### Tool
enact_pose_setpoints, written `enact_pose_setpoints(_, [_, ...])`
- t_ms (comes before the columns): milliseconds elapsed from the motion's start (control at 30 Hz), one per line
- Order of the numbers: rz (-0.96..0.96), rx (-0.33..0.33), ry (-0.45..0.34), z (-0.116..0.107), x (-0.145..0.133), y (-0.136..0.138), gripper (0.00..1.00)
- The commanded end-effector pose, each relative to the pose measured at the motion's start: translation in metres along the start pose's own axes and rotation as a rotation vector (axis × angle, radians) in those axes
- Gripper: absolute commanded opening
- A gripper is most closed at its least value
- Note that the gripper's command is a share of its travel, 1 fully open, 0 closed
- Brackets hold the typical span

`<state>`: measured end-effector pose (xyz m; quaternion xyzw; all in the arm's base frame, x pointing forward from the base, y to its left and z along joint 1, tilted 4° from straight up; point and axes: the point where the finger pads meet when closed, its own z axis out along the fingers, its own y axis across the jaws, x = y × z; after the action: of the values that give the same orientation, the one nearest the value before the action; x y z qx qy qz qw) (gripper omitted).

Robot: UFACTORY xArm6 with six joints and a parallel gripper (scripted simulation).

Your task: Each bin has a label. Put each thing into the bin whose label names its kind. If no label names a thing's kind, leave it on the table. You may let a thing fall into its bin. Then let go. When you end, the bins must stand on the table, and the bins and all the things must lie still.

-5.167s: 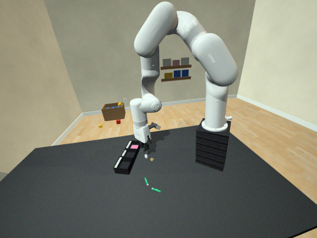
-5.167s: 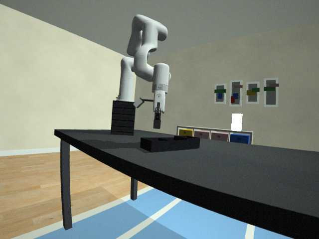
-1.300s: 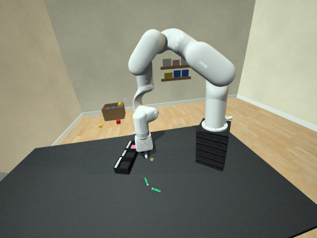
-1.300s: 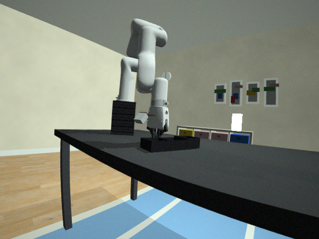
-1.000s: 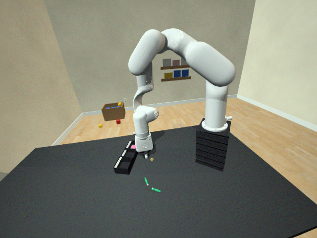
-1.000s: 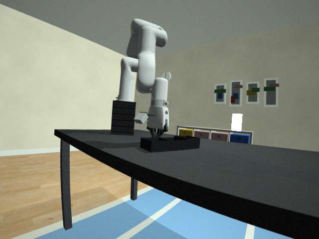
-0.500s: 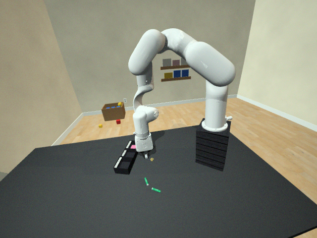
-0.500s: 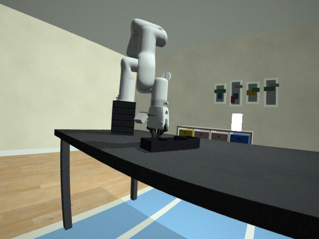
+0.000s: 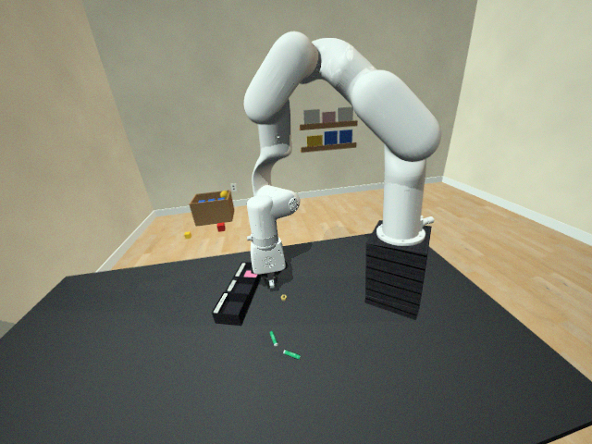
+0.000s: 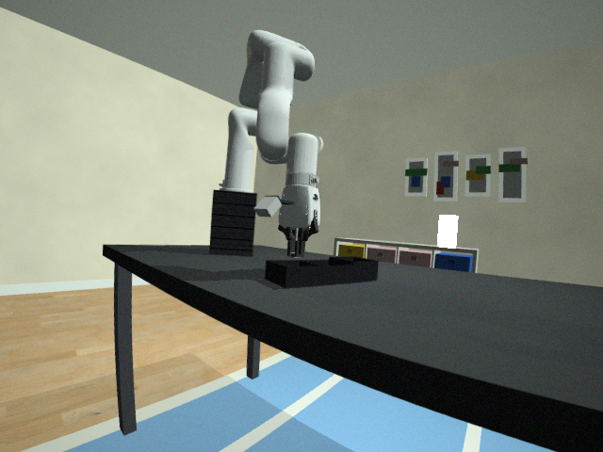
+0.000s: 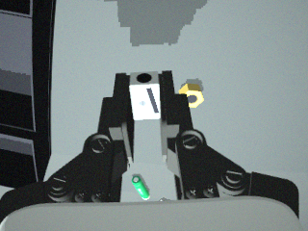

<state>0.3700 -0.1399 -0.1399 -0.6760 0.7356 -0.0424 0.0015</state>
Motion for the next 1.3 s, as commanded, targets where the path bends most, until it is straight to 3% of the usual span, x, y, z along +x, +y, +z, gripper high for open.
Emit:
enact_pose_setpoints(0, [-0.001, -0.008, -0.006, -0.017, 0.001, -0.001, 0.0])
enact_pose_setpoints(767, [-0.001, -0.008, -0.006, -0.03, 0.0, -0.001, 0.0])
enact_pose_setpoints(1033, [-0.001, -0.008, -0.006, -0.03, 0.035, -0.025, 0.0])
enact_pose_setpoints(1167, [0.18, -0.006, -0.002, -0.03, 0.054, -0.038, 0.0])
enact_pose_setpoints(1267, [0.207, -0.004, 0.001, -0.03, 0.059, -0.042, 0.0])
